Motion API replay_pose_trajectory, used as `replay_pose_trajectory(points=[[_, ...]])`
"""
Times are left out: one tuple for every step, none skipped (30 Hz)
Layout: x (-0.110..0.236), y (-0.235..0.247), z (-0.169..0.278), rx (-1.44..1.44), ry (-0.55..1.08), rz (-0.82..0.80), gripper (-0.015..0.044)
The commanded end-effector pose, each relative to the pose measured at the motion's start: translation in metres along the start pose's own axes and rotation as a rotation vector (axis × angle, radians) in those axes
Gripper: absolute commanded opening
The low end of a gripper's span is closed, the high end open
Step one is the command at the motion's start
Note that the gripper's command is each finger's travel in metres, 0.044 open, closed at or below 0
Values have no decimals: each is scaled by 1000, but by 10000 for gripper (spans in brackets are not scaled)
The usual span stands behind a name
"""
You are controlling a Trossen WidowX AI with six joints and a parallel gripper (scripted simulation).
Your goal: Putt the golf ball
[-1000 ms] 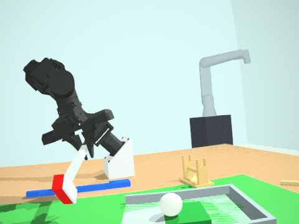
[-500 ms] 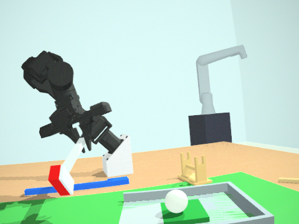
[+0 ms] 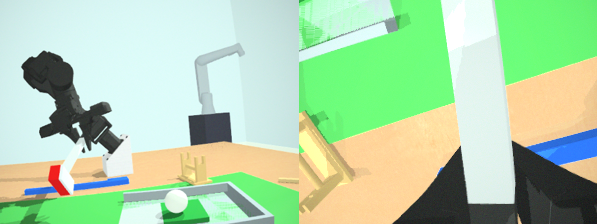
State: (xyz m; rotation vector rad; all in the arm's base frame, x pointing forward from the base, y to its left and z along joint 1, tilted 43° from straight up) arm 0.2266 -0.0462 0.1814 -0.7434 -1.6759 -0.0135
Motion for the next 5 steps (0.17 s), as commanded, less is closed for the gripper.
replay_pose_trajectory(points=[[0, 0, 0, 2, -3, -2, 0], [0, 0, 0, 2, -3, -2, 0], [0, 0, 0, 2, -3, -2, 0], [0, 0, 0, 2, -3, -2, 0], [0, 0, 0, 2, -3, -2, 0]])
Point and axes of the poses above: the point midway between the two fingers, 35 mm back from their tips, its own x axis back along the fingers, its own y axis across the jaws, z = x × y, the point moved 6 cm from there along x, back along the fingers, and after that the axes turned 3 degrees about -x, right-handed, at the moved point
